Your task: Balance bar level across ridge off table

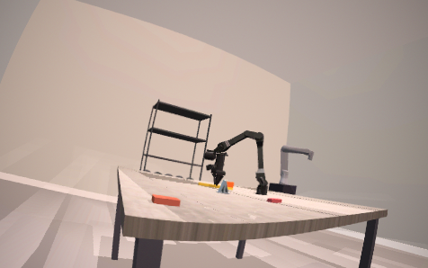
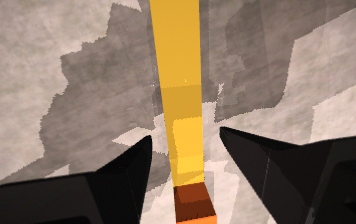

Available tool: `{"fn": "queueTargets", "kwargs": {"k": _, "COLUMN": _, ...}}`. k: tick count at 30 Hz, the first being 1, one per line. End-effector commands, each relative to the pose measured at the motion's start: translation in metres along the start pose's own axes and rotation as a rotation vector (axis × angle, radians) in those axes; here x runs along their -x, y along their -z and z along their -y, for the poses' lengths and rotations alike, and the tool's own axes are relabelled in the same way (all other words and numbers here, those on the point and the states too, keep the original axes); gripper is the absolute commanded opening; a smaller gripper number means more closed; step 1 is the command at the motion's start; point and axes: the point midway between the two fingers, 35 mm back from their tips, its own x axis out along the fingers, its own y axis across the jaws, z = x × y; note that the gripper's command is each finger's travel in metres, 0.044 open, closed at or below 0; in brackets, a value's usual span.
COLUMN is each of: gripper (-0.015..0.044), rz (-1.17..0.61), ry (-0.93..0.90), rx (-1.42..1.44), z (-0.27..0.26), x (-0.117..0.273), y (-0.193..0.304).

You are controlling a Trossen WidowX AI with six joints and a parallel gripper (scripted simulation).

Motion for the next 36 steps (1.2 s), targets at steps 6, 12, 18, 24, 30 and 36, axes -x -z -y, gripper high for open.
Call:
{"fn": "queueTargets", "kwargs": {"k": 6, "gripper": 0.0315, "rz": -0.009, "ry": -0.007, "rx": 0.007, "z": -0.001, "x": -0.009, "y": 0.002}}
{"fn": "queueTargets", "kwargs": {"k": 12, "gripper": 0.0315, "rz": -0.009, "ry": -0.007, "rx": 0.007, "z": -0.001, "x": -0.009, "y": 0.002}}
{"fn": "queueTargets", "kwargs": {"k": 18, "gripper": 0.0289, "rz": -0.010, "ry": -0.004, "rx": 0.000, "z": -0.001, "x": -0.008, "y": 0.002}}
{"fn": "queueTargets", "kwargs": {"k": 24, "gripper": 0.0151, "rz": -0.010, "ry": -0.004, "rx": 0.000, "z": -0.001, "x": -0.008, "y": 0.002}}
{"fn": "queueTargets", "kwargs": {"k": 30, "gripper": 0.0111, "rz": -0.010, "ry": -0.004, "rx": 0.000, "z": -0.001, "x": -0.008, "y": 0.002}}
{"fn": "queueTargets", "kwargs": {"k": 36, "gripper": 0.0000, "rz": -0.010, "ry": -0.005, "rx": 0.001, "z": 0.000, "x": 0.003, "y": 0.000}}
